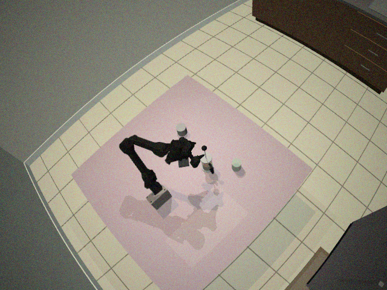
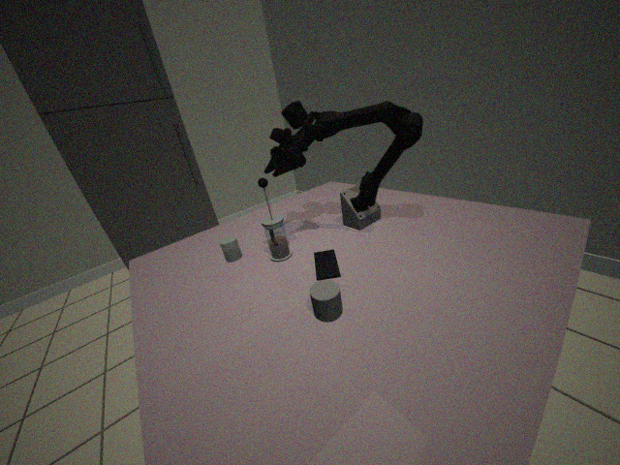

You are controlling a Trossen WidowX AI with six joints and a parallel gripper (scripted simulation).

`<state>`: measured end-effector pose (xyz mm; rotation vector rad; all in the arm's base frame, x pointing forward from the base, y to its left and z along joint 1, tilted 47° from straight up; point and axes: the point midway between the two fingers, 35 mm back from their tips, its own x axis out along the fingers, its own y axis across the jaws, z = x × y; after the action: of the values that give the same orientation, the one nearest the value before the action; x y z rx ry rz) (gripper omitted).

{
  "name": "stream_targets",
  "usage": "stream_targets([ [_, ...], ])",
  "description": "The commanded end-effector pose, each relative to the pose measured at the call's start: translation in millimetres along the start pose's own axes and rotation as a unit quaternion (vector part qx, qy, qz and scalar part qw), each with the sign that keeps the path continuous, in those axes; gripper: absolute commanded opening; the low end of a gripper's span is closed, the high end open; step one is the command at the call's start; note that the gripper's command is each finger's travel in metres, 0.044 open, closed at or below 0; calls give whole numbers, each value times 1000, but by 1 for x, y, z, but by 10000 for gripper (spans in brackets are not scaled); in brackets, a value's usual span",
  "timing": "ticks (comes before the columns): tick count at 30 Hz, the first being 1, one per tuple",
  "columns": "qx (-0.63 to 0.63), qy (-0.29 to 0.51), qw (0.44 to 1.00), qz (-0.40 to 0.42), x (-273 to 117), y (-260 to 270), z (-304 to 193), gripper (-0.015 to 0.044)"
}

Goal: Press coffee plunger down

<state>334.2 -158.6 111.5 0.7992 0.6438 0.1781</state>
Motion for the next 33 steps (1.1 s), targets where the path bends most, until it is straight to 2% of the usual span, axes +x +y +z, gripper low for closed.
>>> stream_targets([
  [1, -3, -6, 1000, -3, 0, 0, -2, 440],
  [29, -4, -7, 1000, -1, 39, 1, -1, 440],
  [33, -4, -7, 1000, -1, 39, 1, -1, 335],
])
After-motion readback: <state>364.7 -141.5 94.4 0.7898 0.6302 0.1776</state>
